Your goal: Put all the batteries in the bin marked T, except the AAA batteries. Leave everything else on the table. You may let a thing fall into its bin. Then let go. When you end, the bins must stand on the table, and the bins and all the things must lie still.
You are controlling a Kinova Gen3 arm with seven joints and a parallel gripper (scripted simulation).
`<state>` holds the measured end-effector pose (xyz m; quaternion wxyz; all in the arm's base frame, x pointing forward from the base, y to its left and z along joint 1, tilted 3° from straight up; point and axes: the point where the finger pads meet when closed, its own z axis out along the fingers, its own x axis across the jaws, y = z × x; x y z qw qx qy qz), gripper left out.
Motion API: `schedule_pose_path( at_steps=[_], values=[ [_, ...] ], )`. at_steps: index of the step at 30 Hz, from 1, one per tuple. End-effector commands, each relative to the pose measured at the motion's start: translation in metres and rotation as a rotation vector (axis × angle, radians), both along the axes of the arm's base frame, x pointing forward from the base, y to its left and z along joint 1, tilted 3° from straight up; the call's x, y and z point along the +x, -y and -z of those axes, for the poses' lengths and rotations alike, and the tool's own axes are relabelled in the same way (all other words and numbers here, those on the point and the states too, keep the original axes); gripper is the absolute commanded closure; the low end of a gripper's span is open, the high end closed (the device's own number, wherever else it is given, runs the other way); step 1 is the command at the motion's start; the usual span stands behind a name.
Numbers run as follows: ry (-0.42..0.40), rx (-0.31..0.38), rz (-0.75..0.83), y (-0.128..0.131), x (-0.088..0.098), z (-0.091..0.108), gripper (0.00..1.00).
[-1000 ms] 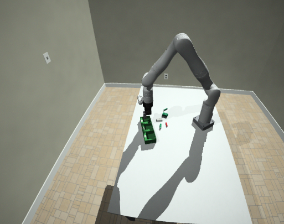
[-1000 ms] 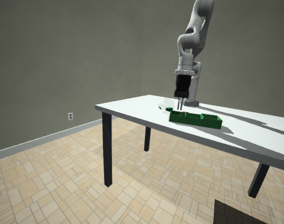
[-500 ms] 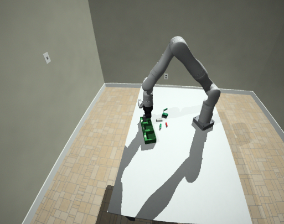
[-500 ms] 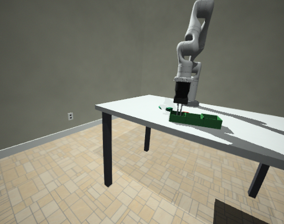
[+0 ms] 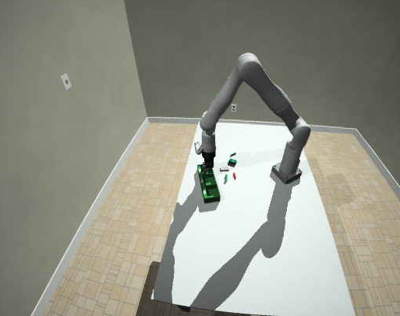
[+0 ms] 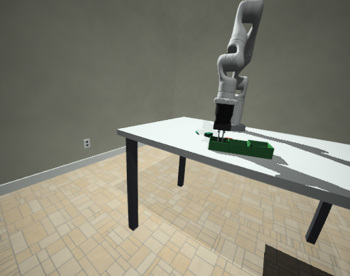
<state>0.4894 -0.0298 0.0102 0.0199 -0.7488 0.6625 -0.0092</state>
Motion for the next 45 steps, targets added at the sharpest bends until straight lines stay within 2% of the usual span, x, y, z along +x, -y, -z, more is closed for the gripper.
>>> schedule_pose_path(
  at_steps=[1,35,45],
  values=[
    [0.002,0.000,0.000,0.000,0.001,-0.001,0.69],
    [0.002,0.000,0.000,0.000,0.001,-0.001,0.69],
    [0.002,0.000,0.000,0.000,0.000,-0.011,0.69]
  ],
)
